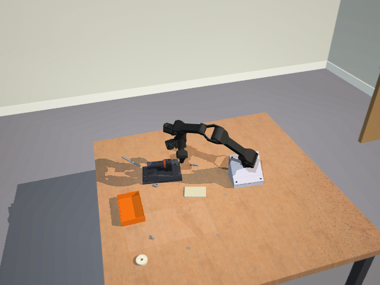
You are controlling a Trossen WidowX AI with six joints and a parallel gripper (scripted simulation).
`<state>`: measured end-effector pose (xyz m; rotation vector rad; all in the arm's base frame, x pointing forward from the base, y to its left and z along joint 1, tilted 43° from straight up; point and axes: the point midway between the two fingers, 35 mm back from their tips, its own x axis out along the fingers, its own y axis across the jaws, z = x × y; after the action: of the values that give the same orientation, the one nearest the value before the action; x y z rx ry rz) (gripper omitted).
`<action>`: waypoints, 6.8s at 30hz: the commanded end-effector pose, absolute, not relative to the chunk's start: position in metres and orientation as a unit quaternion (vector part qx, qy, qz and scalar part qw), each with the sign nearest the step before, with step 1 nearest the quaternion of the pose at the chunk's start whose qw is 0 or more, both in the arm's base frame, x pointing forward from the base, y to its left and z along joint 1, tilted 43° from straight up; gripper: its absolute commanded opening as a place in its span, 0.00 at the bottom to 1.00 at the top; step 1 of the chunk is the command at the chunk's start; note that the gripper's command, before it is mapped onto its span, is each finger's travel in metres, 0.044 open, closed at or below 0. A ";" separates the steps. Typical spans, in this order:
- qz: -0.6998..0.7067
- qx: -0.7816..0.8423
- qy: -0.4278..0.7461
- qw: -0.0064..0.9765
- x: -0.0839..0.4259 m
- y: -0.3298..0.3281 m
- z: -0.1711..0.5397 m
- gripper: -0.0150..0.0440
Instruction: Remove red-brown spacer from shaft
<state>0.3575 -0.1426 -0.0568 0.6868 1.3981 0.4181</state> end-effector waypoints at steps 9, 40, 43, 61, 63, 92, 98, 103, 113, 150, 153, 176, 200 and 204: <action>0.208 0.302 0.643 0.673 0.359 -0.140 -0.050 1.00; 0.208 0.302 0.643 0.673 0.360 -0.135 -0.057 1.00; 0.208 0.302 0.643 0.673 0.361 -0.131 -0.061 1.00; 0.208 0.302 0.642 0.673 0.363 -0.113 -0.081 1.00; 0.208 0.302 0.642 0.673 0.363 -0.113 -0.081 1.00; 0.208 0.302 0.642 0.673 0.363 -0.113 -0.081 1.00; 0.208 0.302 0.642 0.673 0.363 -0.112 -0.082 1.00; 0.208 0.302 0.642 0.673 0.364 -0.108 -0.087 1.00; 0.208 0.303 0.642 0.673 0.365 -0.101 -0.094 1.00; 0.209 0.300 0.642 0.674 0.365 -0.100 -0.094 0.60; 0.209 0.300 0.642 0.674 0.365 -0.100 -0.094 0.47; 0.208 0.303 0.642 0.673 0.358 -0.099 -0.094 0.25; 0.208 0.303 0.643 0.672 0.346 -0.098 -0.094 0.25; 0.208 0.303 0.643 0.672 0.346 -0.098 -0.094 0.25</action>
<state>0.3482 -0.0976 -0.0939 0.6809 1.4451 0.4692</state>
